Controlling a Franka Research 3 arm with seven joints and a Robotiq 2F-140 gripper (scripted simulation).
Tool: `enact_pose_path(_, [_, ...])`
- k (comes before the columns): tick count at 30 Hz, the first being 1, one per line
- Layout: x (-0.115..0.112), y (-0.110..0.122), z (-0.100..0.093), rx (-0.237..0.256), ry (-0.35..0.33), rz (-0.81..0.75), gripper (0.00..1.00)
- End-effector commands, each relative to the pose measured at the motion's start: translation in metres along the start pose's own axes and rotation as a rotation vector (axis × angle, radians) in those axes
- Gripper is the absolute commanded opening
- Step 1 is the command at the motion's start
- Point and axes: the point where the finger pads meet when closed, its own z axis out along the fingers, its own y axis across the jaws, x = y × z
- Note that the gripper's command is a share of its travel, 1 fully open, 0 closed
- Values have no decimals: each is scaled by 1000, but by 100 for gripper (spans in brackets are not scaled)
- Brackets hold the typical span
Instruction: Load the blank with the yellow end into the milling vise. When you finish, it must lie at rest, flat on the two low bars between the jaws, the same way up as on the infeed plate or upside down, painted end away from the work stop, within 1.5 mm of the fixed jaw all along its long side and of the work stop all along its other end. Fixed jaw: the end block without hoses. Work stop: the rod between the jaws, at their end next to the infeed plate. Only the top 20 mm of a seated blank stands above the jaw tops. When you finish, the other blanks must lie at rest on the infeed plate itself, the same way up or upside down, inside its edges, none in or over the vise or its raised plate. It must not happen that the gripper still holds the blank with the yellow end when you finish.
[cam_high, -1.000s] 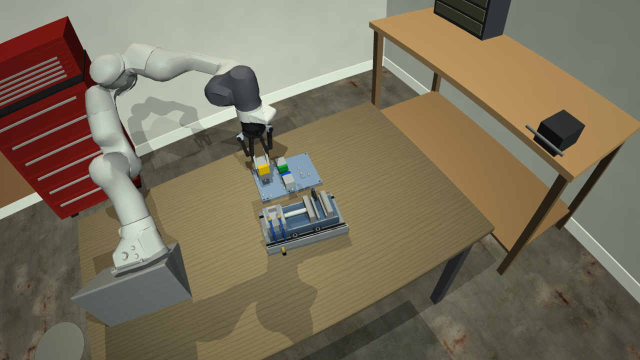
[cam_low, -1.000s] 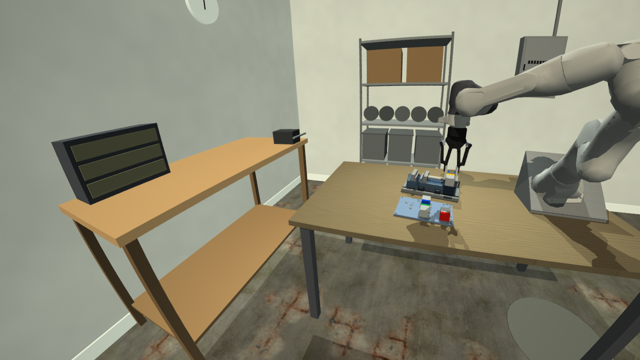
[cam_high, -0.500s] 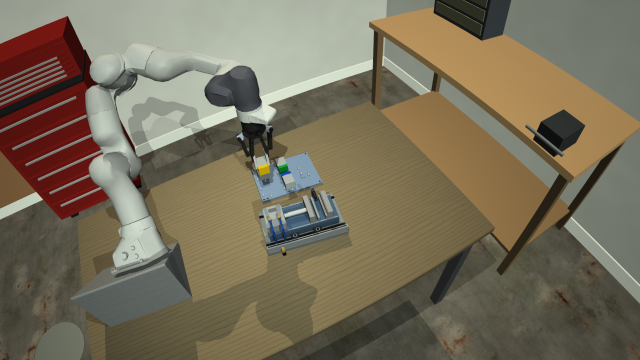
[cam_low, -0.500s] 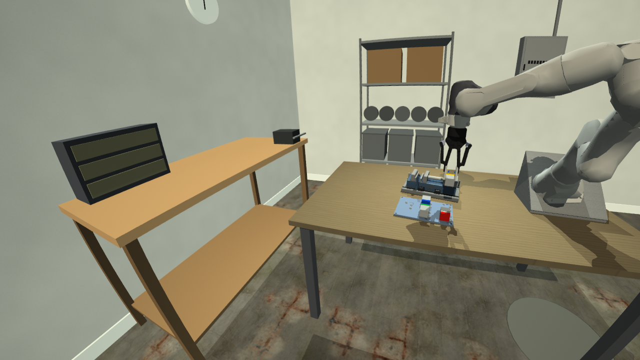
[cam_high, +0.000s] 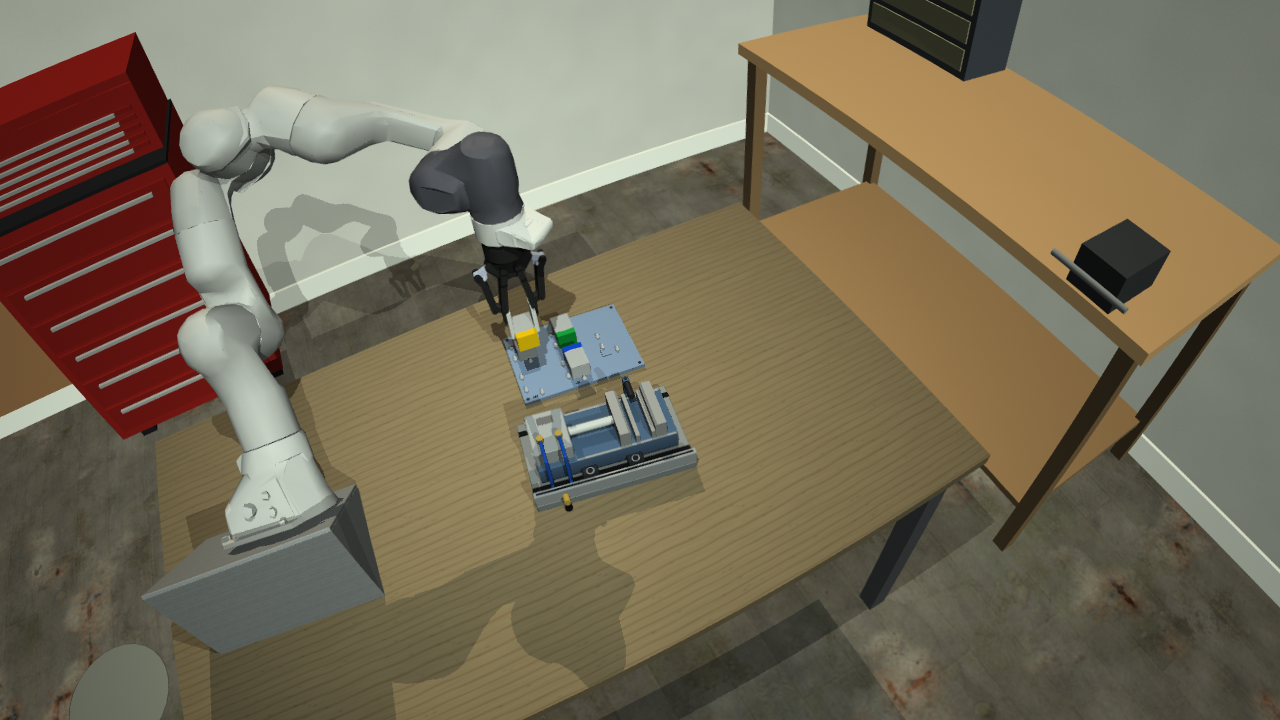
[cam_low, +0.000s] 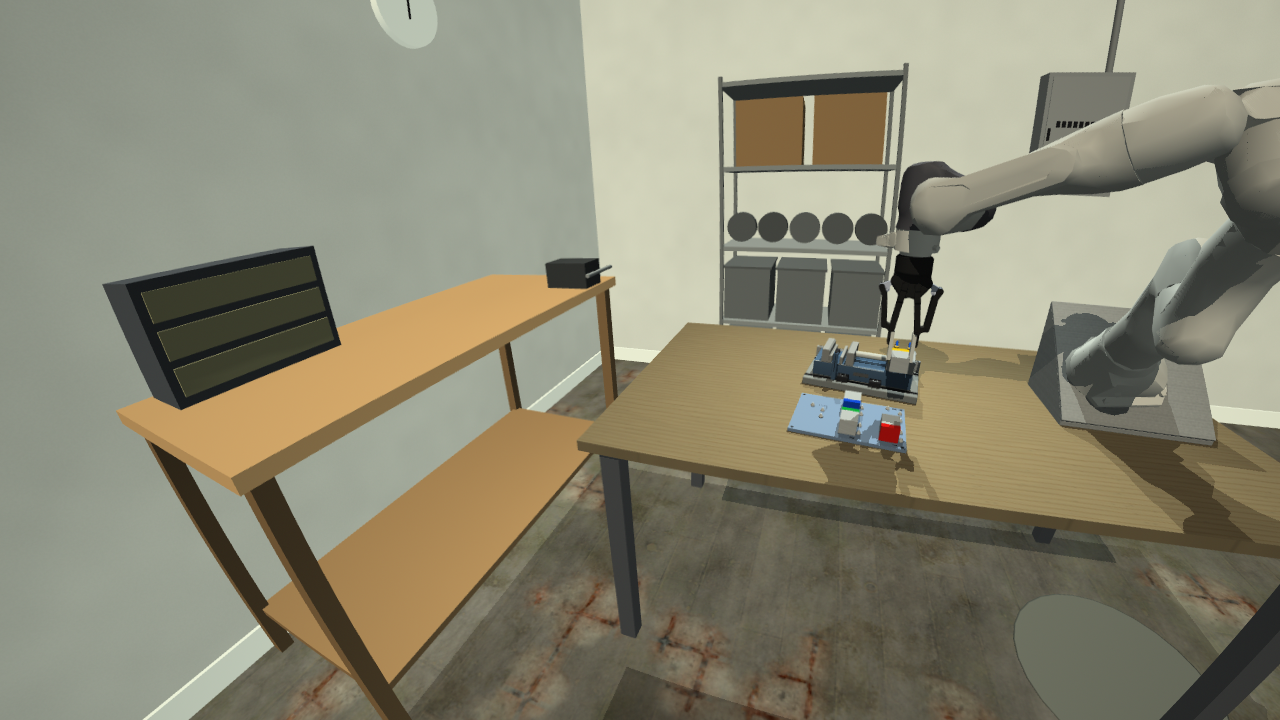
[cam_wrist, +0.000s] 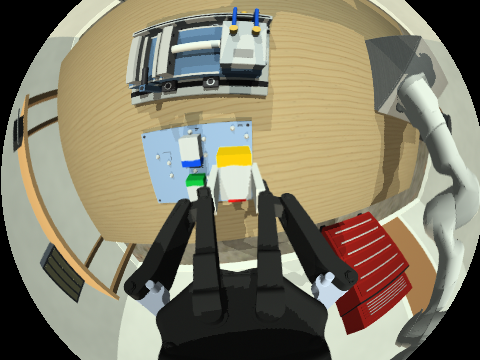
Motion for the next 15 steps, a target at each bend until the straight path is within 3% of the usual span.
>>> enact_pose_path(1, [0,0,1,3,0,52,0])
enact_pose_path(15, [0,1,2,0,-1,52,0])
